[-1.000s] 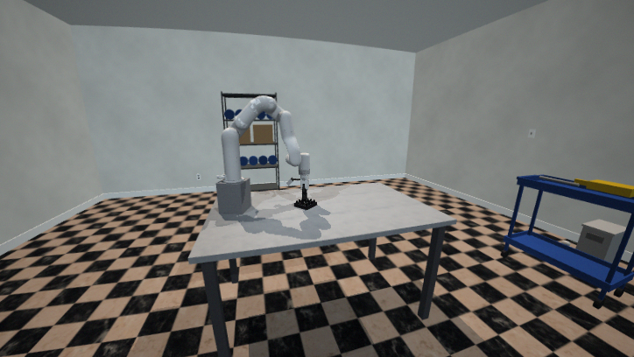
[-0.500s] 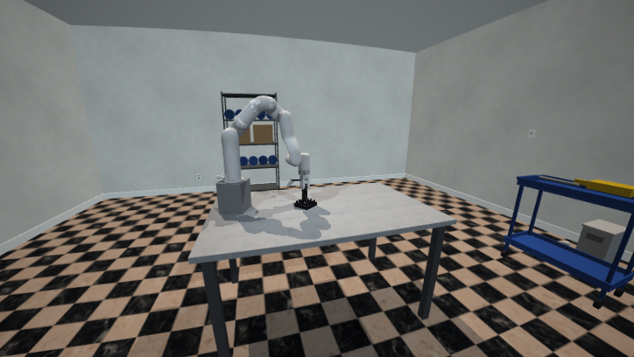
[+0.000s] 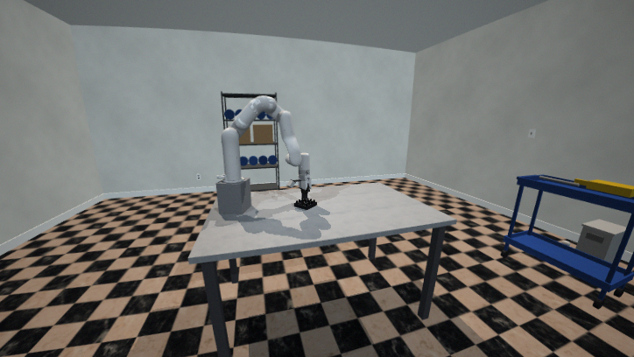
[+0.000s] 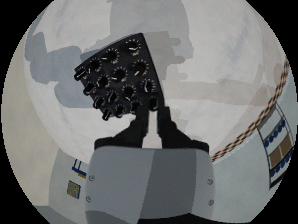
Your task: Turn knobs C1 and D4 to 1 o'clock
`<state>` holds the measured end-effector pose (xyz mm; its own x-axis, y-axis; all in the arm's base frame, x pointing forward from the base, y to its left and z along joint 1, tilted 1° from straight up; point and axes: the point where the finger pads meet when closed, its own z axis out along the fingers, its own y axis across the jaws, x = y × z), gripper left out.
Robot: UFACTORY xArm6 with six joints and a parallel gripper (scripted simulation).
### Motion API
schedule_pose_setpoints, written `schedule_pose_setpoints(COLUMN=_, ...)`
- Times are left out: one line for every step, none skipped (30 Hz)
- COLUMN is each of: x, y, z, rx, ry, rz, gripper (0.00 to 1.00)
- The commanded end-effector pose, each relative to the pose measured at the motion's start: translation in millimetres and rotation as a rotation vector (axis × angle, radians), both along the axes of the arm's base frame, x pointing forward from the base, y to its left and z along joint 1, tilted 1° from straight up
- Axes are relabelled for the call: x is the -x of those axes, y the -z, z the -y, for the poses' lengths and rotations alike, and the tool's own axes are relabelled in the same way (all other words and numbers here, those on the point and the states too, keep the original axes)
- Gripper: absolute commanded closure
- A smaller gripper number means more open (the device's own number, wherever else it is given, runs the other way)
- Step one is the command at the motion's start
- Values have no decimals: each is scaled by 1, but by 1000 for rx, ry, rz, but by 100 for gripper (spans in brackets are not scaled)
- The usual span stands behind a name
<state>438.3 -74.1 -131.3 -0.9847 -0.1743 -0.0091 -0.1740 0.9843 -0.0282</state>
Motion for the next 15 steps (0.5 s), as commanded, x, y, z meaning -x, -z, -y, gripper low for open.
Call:
schedule_pose_setpoints(x=-2, y=-1, z=0, rx=-17, ry=-88, rz=0, gripper=92)
schedule_pose_setpoints(x=-2, y=-1, z=0, rx=-17, ry=-107, rz=0, gripper=92)
schedule_pose_setpoints(x=-2, y=-1, z=0, rx=-17, ry=-126, rz=-1, gripper=92)
schedule_pose_setpoints(x=-2, y=-1, z=0, rx=-17, ry=-143, rz=-1, gripper=92)
schedule_pose_setpoints(x=-2, y=-1, z=0, rx=-16, ry=-160, rz=-1, gripper=92)
schedule_pose_setpoints(x=-2, y=-1, z=0, rx=-16, ry=-177, rz=-1, gripper=92)
schedule_pose_setpoints(x=-2, y=-1, z=0, rx=-16, ry=-193, rz=-2, gripper=92)
schedule_pose_setpoints(x=-2, y=-1, z=0, rx=-16, ry=-208, rz=-2, gripper=92)
schedule_pose_setpoints(x=-2, y=-1, z=0, rx=-15, ry=-222, rz=-2, gripper=92)
schedule_pose_setpoints(x=-2, y=-1, z=0, rx=-15, ry=-222, rz=-2, gripper=92)
schedule_pose_setpoints(x=-2, y=-1, z=0, rx=-15, ry=-222, rz=-2, gripper=92)
schedule_pose_setpoints(x=-2, y=-1, z=0, rx=-15, ry=-236, rz=-2, gripper=92)
schedule_pose_setpoints(x=-2, y=-1, z=0, rx=-15, ry=-248, rz=-3, gripper=92)
schedule_pose_setpoints(x=-2, y=-1, z=0, rx=-15, ry=-261, rz=-3, gripper=92)
schedule_pose_setpoints(x=-2, y=-1, z=0, rx=-15, ry=-272, rz=-3, gripper=92)
